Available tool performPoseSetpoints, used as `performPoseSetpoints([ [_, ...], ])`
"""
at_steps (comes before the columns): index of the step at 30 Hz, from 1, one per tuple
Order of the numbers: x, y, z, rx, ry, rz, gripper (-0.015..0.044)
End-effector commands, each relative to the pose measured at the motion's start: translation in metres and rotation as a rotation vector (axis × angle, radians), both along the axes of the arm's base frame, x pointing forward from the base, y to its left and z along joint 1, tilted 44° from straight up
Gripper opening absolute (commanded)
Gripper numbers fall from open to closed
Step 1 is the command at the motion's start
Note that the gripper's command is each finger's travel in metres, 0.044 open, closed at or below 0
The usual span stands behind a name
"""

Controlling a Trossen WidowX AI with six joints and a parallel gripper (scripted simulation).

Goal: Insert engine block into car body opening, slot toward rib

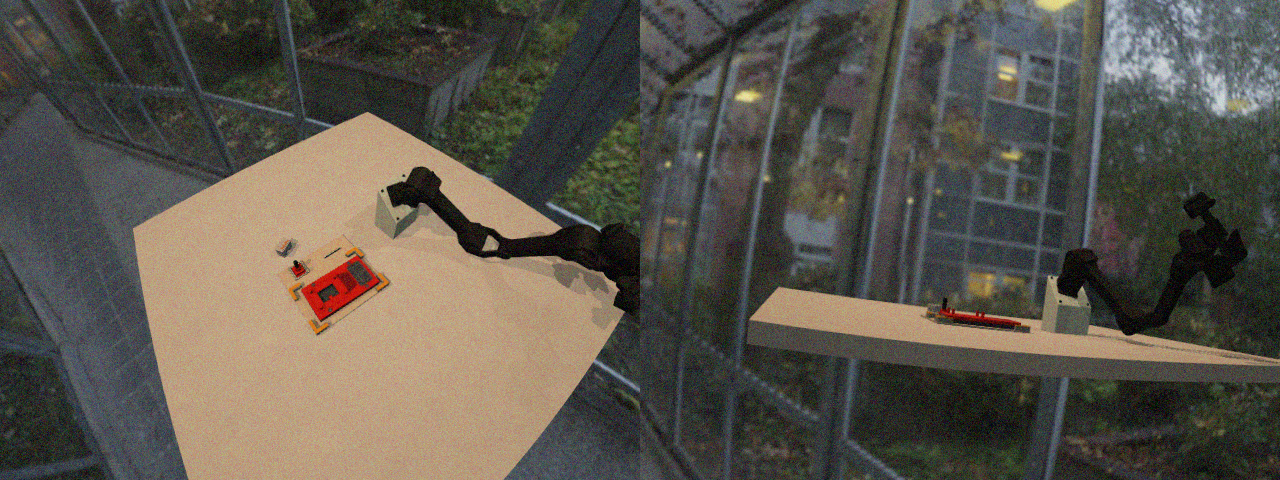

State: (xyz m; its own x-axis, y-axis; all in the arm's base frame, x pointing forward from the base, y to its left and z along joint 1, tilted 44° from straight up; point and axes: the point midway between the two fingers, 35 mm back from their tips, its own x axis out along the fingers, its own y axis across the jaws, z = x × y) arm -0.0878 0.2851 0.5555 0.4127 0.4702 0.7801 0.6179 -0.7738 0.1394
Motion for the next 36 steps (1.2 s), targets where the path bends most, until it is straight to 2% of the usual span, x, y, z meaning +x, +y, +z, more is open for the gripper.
performPoseSetpoints([
  [1, 0.0, 0.0, 0.0, 0.0, 0.0, 0.0, 0.0426],
  [2, 0.001, -0.001, 0.001, 0.004, 0.003, 0.002, 0.044],
  [11, 0.035, -0.064, 0.04, 0.219, 0.16, 0.112, 0.044],
  [22, 0.061, -0.121, 0.063, 0.429, 0.223, 0.202, 0.044],
  [36, 0.134, -0.222, 0.078, 0.771, 0.409, 0.356, 0.044],
])
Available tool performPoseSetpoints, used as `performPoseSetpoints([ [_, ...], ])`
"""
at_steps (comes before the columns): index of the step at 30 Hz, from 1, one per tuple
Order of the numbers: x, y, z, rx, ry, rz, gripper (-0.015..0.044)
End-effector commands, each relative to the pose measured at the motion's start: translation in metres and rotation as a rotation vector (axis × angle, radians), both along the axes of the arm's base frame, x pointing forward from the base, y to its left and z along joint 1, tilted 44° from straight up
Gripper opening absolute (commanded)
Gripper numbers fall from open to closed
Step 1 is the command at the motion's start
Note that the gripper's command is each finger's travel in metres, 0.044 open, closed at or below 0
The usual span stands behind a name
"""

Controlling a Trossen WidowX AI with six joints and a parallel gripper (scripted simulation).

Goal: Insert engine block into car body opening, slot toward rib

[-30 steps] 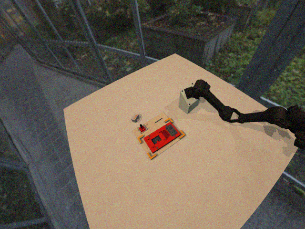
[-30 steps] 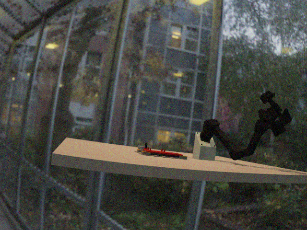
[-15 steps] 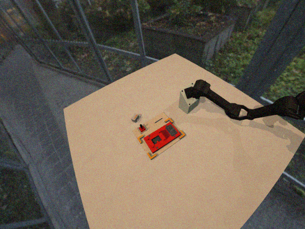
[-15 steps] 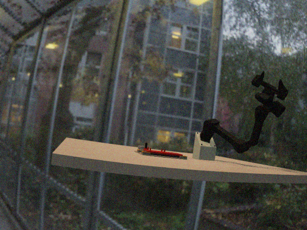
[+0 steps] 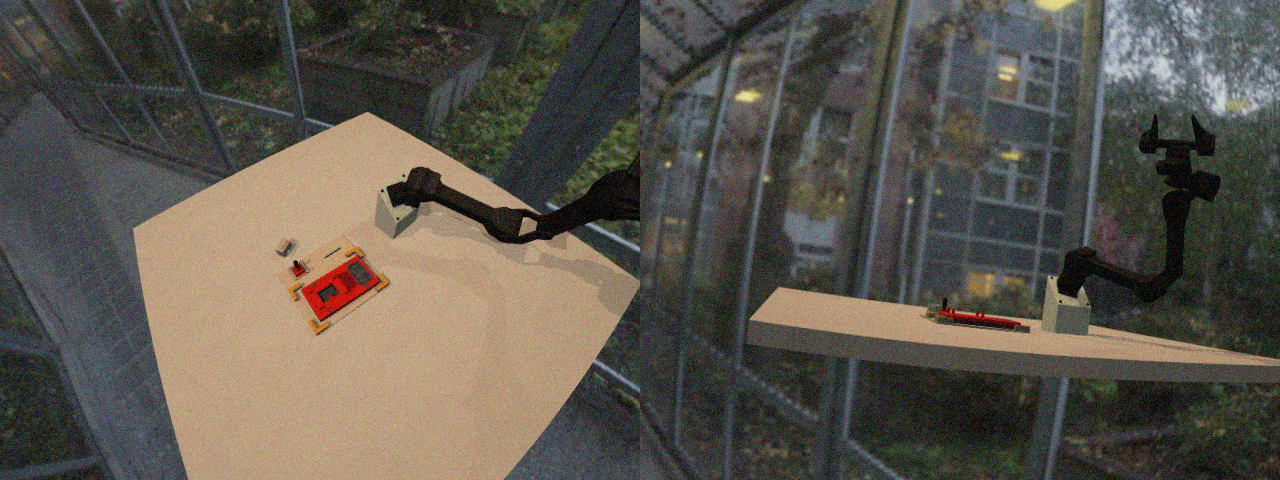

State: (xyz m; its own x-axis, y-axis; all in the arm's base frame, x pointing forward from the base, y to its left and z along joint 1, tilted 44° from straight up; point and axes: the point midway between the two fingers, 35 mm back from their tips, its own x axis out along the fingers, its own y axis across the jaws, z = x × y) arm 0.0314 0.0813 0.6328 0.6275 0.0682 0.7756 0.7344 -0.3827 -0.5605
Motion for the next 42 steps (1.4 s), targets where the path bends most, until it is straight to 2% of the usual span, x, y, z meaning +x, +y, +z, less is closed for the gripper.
performPoseSetpoints([
  [1, 0.021, -0.025, 0.001, 0.096, 0.056, 0.045, 0.044],
  [16, 0.12, -0.12, -0.022, 0.499, 0.31, 0.226, 0.044],
  [42, 0.257, -0.205, -0.126, 1.151, 0.671, 0.437, 0.044],
])
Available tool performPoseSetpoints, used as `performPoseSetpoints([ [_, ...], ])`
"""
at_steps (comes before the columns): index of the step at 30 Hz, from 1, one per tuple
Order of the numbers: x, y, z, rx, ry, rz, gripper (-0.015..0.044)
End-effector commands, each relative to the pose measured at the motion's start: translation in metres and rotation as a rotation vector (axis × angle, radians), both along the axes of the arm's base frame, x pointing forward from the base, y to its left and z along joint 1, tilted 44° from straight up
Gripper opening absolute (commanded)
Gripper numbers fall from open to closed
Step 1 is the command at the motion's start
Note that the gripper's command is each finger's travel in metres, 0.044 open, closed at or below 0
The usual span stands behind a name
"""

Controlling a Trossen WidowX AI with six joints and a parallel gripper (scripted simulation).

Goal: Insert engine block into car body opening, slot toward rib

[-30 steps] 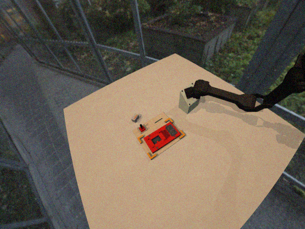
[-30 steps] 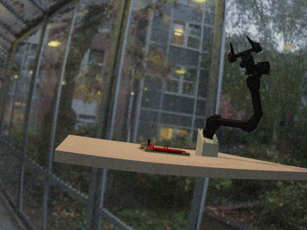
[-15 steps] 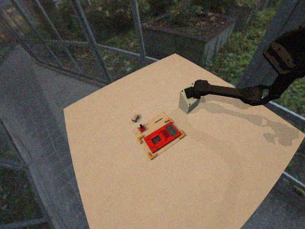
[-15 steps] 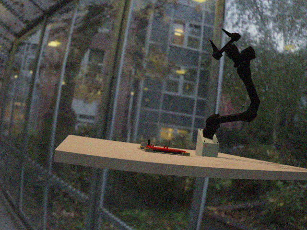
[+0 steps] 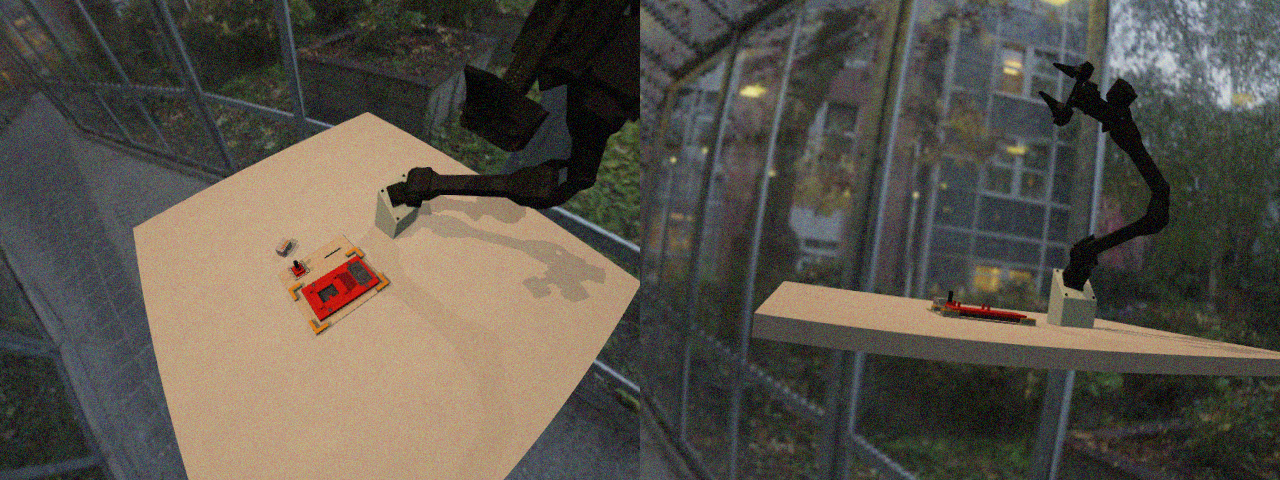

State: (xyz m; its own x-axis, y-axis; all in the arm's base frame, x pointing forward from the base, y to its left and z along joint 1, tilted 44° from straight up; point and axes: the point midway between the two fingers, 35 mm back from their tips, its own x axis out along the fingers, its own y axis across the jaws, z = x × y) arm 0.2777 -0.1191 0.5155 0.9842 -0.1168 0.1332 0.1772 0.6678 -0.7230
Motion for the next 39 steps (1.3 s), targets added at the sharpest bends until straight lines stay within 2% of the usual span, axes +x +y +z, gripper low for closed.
performPoseSetpoints([
  [1, 0.016, -0.007, -0.014, 0.086, 0.049, 0.018, 0.044],
  [20, 0.11, -0.024, -0.147, 0.513, 0.416, 0.109, 0.044],
  [39, 0.158, -0.021, -0.296, 0.986, 0.819, 0.027, 0.044],
])
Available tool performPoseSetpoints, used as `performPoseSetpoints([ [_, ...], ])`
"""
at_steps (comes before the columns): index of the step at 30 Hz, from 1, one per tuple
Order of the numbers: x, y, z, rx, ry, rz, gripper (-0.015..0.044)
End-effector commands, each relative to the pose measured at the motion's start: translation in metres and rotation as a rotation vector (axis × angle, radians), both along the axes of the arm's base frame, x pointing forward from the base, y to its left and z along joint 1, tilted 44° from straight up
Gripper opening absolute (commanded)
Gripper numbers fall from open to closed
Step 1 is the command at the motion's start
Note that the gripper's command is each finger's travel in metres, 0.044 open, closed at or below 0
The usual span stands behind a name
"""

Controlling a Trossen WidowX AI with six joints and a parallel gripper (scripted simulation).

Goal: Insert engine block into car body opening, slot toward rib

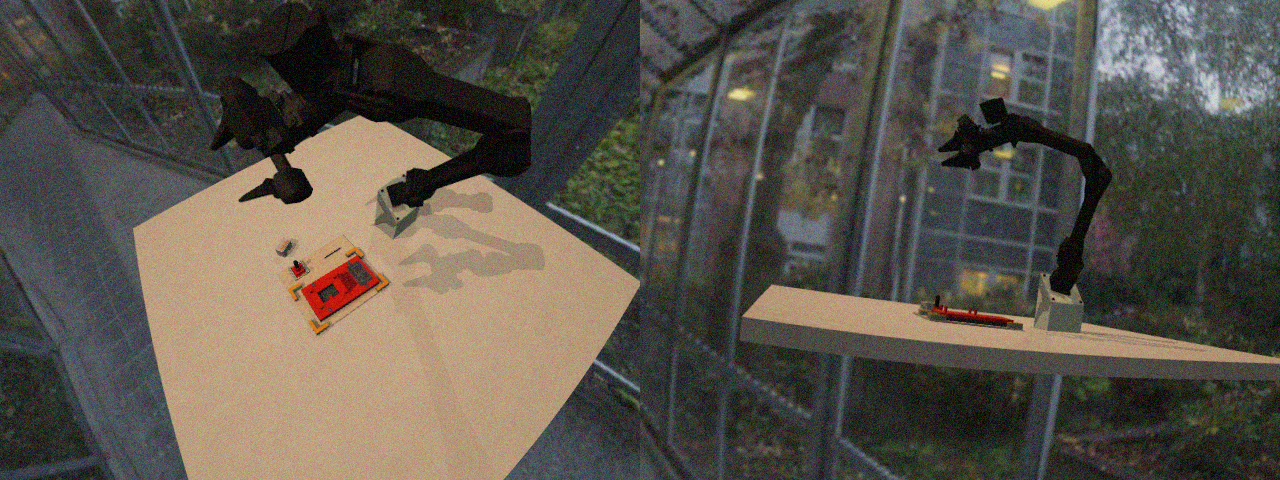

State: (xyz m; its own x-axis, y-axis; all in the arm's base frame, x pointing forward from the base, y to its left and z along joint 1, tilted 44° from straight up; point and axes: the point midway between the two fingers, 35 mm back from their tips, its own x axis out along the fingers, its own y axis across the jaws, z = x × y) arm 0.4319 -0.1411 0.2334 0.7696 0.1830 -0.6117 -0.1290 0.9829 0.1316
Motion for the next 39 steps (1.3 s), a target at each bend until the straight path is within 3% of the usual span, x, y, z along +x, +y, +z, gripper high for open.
performPoseSetpoints([
  [1, 0.005, 0.002, -0.021, 0.072, 0.075, -0.023, 0.044],
  [21, 0.002, 0.026, -0.162, 0.465, 0.597, -0.193, 0.044],
  [39, -0.037, 0.061, -0.27, 0.717, 1.108, -0.417, 0.044],
])
